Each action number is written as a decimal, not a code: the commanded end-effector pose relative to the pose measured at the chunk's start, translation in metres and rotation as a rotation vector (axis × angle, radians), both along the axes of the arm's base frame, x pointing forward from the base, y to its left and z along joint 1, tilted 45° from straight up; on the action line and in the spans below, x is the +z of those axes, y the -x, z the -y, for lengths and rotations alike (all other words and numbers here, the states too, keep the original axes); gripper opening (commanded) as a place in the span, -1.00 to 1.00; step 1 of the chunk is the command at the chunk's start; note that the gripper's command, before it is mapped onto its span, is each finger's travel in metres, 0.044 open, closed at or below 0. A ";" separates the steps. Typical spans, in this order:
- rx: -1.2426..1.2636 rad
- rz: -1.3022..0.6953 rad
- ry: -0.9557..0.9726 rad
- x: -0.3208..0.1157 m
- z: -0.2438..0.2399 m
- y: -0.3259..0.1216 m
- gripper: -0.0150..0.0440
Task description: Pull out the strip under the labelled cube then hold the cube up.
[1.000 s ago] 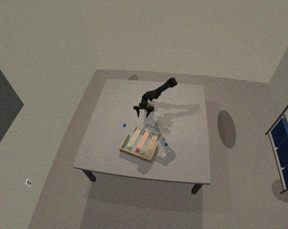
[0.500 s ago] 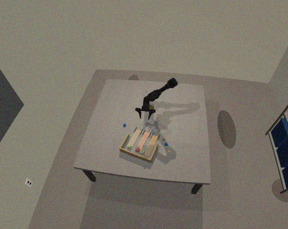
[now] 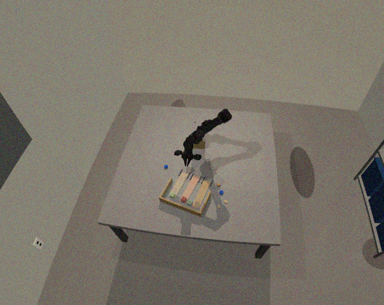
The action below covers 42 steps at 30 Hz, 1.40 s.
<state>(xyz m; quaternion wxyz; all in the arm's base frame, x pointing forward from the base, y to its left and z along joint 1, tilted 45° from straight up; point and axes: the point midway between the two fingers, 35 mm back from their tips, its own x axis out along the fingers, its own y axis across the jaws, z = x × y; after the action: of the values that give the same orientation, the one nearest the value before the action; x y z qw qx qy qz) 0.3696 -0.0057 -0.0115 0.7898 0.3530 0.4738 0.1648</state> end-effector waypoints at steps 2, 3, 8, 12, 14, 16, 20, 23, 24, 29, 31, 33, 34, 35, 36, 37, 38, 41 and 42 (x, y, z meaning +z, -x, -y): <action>0.230 -0.322 0.003 -0.054 -0.014 -0.010 -0.49; 0.257 -0.356 -0.001 -0.058 -0.016 -0.009 -0.49; 0.377 -0.501 -0.029 -0.072 -0.025 -0.003 -0.49; 0.382 -0.506 -0.031 -0.072 -0.025 -0.002 -0.49; 0.382 -0.506 -0.031 -0.072 -0.025 -0.002 -0.49; 0.382 -0.506 -0.031 -0.072 -0.025 -0.002 -0.49; 0.382 -0.506 -0.031 -0.072 -0.025 -0.002 -0.49; 0.382 -0.506 -0.031 -0.072 -0.025 -0.002 -0.49; 0.382 -0.506 -0.031 -0.072 -0.025 -0.002 -0.49; 0.382 -0.506 -0.030 -0.074 -0.027 -0.002 -0.49; 0.382 -0.506 -0.030 -0.076 -0.029 -0.002 -0.49; 0.382 -0.506 -0.030 -0.079 -0.031 -0.003 -0.49; 0.382 -0.506 -0.030 -0.080 -0.033 -0.003 -0.49; 0.382 -0.506 -0.030 -0.081 -0.034 -0.003 -0.49; 0.382 -0.506 -0.030 -0.082 -0.035 -0.003 -0.49; 0.382 -0.506 -0.030 -0.083 -0.036 -0.003 -0.49; 0.382 -0.506 -0.030 -0.085 -0.037 -0.003 -0.49; 0.381 -0.506 -0.030 -0.088 -0.041 -0.003 -0.49; 0.381 -0.506 -0.030 -0.089 -0.042 -0.003 -0.49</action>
<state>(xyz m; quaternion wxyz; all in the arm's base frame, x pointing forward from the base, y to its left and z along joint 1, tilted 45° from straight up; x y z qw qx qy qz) 0.3749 0.0317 -0.0931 0.6014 0.2945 0.7074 0.2261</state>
